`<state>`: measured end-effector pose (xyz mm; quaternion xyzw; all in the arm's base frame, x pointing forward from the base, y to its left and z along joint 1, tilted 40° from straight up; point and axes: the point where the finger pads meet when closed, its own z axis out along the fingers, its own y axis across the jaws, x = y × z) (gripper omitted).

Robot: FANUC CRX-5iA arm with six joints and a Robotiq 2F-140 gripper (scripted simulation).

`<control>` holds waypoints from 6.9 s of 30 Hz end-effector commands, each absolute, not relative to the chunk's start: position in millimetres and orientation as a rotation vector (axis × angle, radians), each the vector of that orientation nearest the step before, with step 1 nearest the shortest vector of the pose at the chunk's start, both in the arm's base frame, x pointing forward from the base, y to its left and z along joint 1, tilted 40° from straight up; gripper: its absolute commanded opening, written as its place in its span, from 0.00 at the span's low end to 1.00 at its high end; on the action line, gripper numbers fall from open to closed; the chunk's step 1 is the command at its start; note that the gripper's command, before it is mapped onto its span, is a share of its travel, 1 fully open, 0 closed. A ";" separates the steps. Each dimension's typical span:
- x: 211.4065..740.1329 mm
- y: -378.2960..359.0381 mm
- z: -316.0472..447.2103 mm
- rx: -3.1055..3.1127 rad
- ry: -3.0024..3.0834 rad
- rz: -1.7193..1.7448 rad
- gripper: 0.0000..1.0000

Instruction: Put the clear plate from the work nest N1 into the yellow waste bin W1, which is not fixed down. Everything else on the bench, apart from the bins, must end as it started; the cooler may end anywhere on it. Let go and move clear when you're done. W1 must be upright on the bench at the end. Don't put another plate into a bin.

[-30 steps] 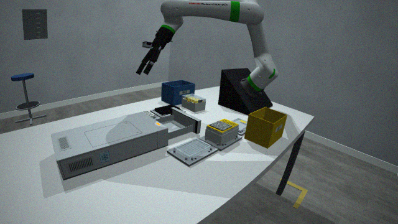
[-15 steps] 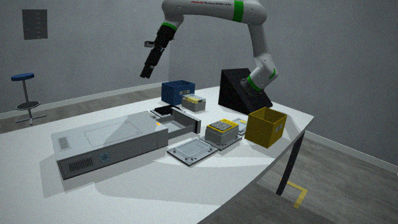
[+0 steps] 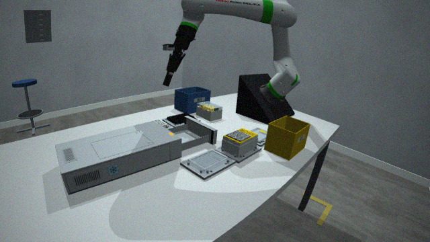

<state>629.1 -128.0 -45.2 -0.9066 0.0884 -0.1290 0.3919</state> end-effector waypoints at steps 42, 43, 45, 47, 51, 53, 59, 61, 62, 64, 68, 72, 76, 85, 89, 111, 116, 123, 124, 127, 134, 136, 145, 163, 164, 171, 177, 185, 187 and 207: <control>509.6 -36.8 70.5 -2.407 -0.100 -0.002 0.10; 509.6 -36.8 70.5 -2.407 -0.100 -0.002 0.10; 503.3 -34.5 75.0 -2.428 -0.153 0.060 0.10; 497.1 -32.1 79.4 -2.435 -0.171 0.081 0.10; 484.7 -27.4 88.3 -2.435 -0.171 0.081 0.10; 478.5 -25.1 92.8 -2.435 -0.171 0.081 0.10; 469.7 -21.7 99.1 -2.435 -0.171 0.082 0.10; 469.7 -21.7 99.0 -2.435 -0.171 0.082 0.10; 469.7 -21.7 99.1 -2.435 -0.171 0.082 0.10; 469.7 -21.7 99.1 -2.435 -0.171 0.082 0.10; 469.7 -21.7 99.0 -2.435 -0.171 0.082 0.10; 477.2 -12.5 100.9 -2.432 -0.213 0.066 0.70; 484.7 -3.3 102.8 -2.432 -0.213 0.066 0.70; 504.7 21.1 107.7 -2.431 -0.213 0.066 0.70; 514.6 33.4 110.2 -2.431 -0.213 0.066 0.70; 559.6 88.5 121.4 -2.431 -0.213 0.066 0.70; 572.1 103.8 124.5 -2.431 -0.213 0.066 0.70; 589.6 125.2 128.9 -2.431 -0.213 0.065 0.70; 592.1 128.3 129.5 -2.431 -0.213 0.065 0.70; 597.1 134.4 130.7 -2.431 -0.213 0.065 0.70; 612.1 152.7 134.5 -2.431 -0.213 0.065 0.70; 617.1 158.9 135.7 -2.431 -0.213 0.065 0.70; 634.6 180.3 140.1 -2.431 -0.213 0.065 0.70; 662.2 214.0 147.0 -2.431 -0.213 0.065 0.70; 662.2 214.0 147.0 -2.431 -0.213 0.065 0.70; 661.9 216.5 144.0 -2.431 -0.213 0.065 0.70; 661.0 221.6 137.8 -2.431 -0.213 0.065 0.70; 660.2 226.7 131.7 -2.431 -0.213 0.065 0.70; 659.9 228.4 129.7 -2.431 -0.213 0.065 0.70; 657.4 243.7 111.4 -2.431 -0.213 0.065 0.70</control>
